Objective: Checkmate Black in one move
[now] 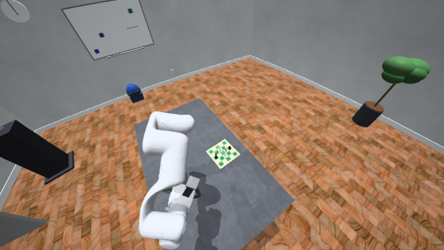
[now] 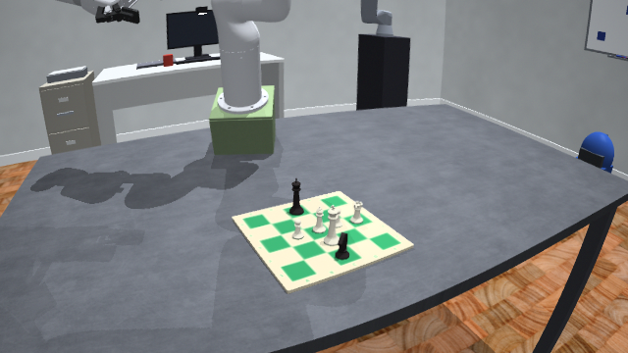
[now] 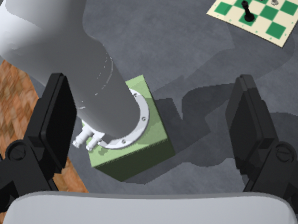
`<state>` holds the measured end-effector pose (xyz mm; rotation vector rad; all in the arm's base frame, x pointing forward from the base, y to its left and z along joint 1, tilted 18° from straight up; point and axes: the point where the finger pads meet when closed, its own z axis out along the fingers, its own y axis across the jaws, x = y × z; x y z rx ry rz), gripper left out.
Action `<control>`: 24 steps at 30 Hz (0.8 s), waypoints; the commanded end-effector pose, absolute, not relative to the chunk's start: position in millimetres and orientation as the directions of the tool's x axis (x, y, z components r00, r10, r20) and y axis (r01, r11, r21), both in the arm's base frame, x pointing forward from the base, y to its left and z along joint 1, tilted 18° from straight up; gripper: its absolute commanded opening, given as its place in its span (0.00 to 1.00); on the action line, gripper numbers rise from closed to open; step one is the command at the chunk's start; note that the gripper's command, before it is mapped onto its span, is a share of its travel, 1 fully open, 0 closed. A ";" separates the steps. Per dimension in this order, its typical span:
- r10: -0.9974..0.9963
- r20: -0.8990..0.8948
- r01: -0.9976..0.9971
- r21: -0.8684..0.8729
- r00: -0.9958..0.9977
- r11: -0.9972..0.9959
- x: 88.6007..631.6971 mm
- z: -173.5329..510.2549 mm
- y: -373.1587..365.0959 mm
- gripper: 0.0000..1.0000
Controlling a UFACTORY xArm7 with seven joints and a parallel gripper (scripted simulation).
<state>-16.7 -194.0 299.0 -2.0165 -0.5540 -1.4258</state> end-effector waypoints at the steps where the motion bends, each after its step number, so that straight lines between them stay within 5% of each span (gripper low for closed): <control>1: -0.004 0.942 0.639 -0.231 0.336 -0.733 -17.2 299.5 -194.3 1.00; 19: 0.000 0.941 0.641 -0.231 0.338 -0.732 -16.1 299.5 -196.3 1.00; 24: 0.109 0.920 0.712 -0.212 0.376 -0.669 25.0 293.7 -249.7 1.00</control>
